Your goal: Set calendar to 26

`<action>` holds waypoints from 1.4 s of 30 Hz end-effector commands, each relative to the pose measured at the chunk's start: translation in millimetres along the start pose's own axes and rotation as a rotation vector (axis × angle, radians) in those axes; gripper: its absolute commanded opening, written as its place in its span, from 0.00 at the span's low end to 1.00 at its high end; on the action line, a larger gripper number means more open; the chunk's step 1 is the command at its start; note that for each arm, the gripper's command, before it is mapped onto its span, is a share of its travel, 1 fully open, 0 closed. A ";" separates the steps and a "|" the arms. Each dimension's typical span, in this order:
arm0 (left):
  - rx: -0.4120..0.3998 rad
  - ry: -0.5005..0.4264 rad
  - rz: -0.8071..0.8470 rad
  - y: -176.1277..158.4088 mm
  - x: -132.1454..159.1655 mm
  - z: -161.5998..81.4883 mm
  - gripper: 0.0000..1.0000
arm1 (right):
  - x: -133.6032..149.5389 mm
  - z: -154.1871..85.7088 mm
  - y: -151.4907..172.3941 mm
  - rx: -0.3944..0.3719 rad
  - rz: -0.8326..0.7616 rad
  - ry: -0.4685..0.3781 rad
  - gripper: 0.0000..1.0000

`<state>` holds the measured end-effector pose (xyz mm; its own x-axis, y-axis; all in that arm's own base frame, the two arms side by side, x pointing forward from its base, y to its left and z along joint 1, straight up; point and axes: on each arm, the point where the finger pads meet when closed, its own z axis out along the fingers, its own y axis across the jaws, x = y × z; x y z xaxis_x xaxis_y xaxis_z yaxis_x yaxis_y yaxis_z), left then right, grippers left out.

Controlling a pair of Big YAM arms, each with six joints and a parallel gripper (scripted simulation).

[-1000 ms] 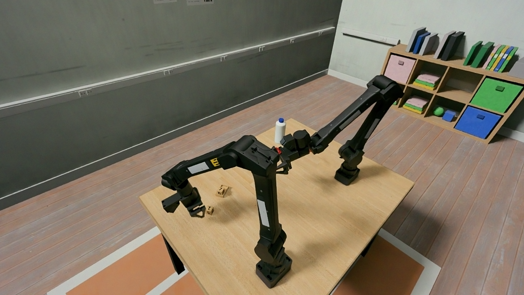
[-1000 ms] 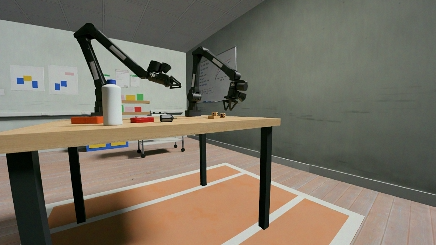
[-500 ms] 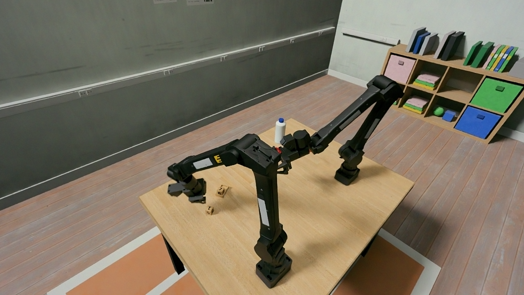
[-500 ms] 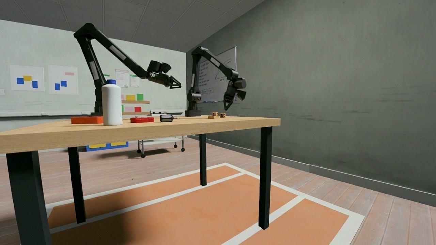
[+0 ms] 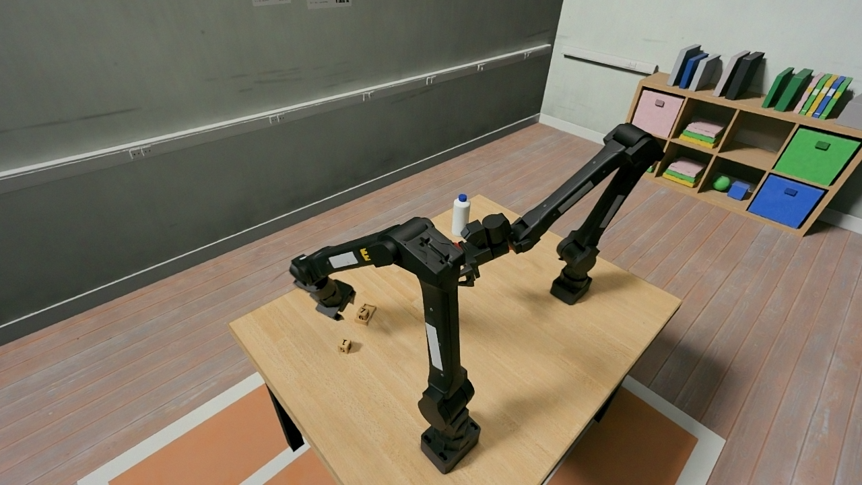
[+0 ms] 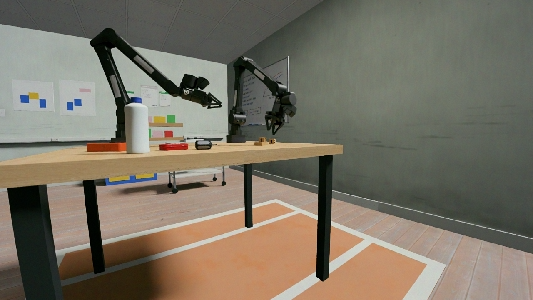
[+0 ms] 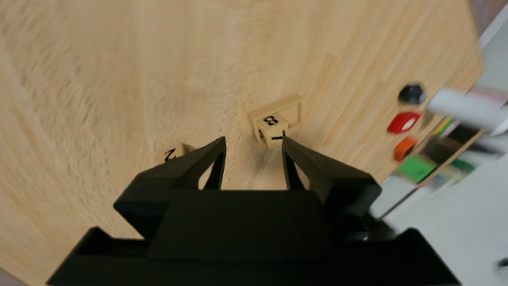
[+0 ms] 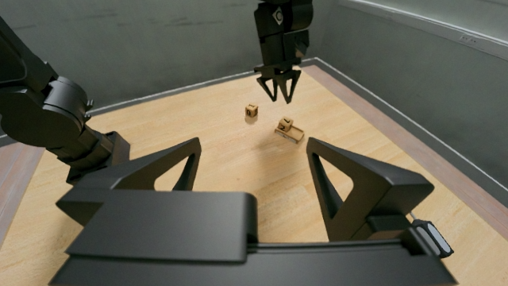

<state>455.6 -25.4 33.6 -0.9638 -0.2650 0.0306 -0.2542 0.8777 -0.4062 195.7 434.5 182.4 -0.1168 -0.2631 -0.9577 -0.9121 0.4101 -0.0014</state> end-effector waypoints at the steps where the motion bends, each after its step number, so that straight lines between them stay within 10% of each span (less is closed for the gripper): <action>1: 0.006 -0.032 0.262 -27.9 -20.5 -7.0 0.53 | -9.5 2.0 -1.1 0.002 0.002 -0.019 1.00; 24: -0.262 0.147 1.209 -53.5 2.4 17.7 0.53 | -9.5 2.0 -1.1 0.002 0.002 -0.019 1.00; 42: -0.378 0.245 1.318 -39.0 18.3 22.6 0.53 | -9.5 2.0 -1.1 0.002 0.002 -0.019 1.00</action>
<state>440.7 -72.5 20.8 -0.4959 0.8683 0.0080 0.8683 0.4960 -0.0117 195.7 434.5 182.4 -0.1168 -0.2631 -0.9577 -0.9121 0.4101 -0.0014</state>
